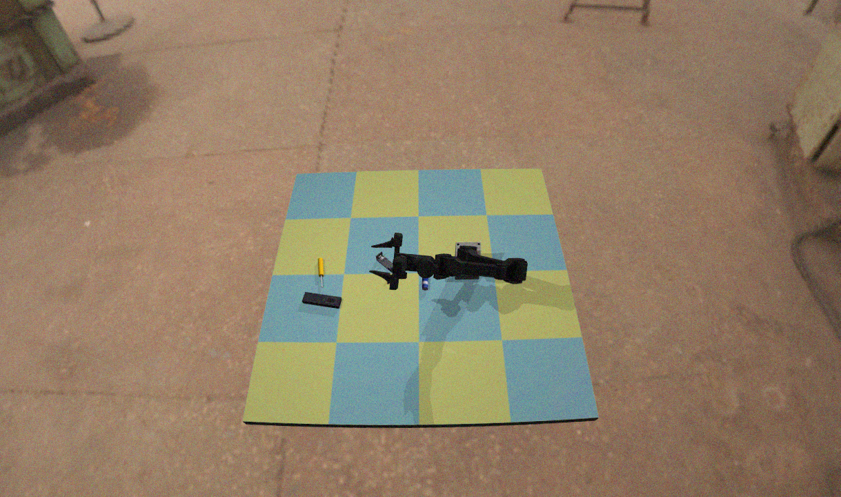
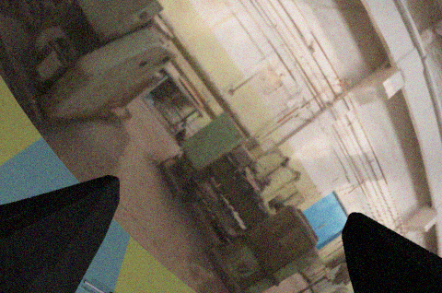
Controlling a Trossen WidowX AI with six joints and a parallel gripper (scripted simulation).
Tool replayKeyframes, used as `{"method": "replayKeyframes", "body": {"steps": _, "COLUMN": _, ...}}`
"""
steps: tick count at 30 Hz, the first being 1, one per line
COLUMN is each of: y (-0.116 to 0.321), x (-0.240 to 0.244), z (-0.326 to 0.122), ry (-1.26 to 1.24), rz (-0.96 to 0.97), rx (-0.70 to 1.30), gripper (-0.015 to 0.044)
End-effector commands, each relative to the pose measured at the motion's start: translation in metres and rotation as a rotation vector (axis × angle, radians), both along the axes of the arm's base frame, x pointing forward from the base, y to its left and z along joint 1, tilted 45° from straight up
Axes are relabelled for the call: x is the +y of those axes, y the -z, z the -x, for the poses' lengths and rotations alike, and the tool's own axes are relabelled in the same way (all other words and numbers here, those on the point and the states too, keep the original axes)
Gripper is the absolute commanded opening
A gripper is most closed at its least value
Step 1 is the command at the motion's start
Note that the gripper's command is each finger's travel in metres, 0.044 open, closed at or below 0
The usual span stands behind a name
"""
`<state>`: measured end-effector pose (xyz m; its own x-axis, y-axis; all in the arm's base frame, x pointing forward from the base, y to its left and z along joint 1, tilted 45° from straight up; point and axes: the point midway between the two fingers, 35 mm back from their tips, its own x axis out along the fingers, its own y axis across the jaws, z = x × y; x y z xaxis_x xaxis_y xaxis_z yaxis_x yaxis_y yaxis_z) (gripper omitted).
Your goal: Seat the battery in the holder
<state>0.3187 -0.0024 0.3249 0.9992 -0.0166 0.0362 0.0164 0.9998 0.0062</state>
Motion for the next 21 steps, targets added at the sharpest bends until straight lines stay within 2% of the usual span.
{"method": "replayKeyframes", "body": {"steps": 1, "y": 0.004, "x": 0.001, "z": -0.001, "ry": -0.005, "rz": 0.016, "rx": 0.016, "gripper": 0.0374}}
{"method": "replayKeyframes", "body": {"steps": 6, "y": 0.101, "x": 0.017, "z": -0.016, "ry": -0.194, "rz": 0.350, "rx": 0.344, "gripper": 0.0247}}
{"method": "replayKeyframes", "body": {"steps": 13, "y": 0.204, "x": 0.036, "z": 0.007, "ry": -0.553, "rz": 0.633, "rx": 0.626, "gripper": 0.0247}}
{"method": "replayKeyframes", "body": {"steps": 21, "y": 0.280, "x": 0.059, "z": 0.065, "ry": -1.020, "rz": 0.764, "rx": 0.752, "gripper": 0.0247}}
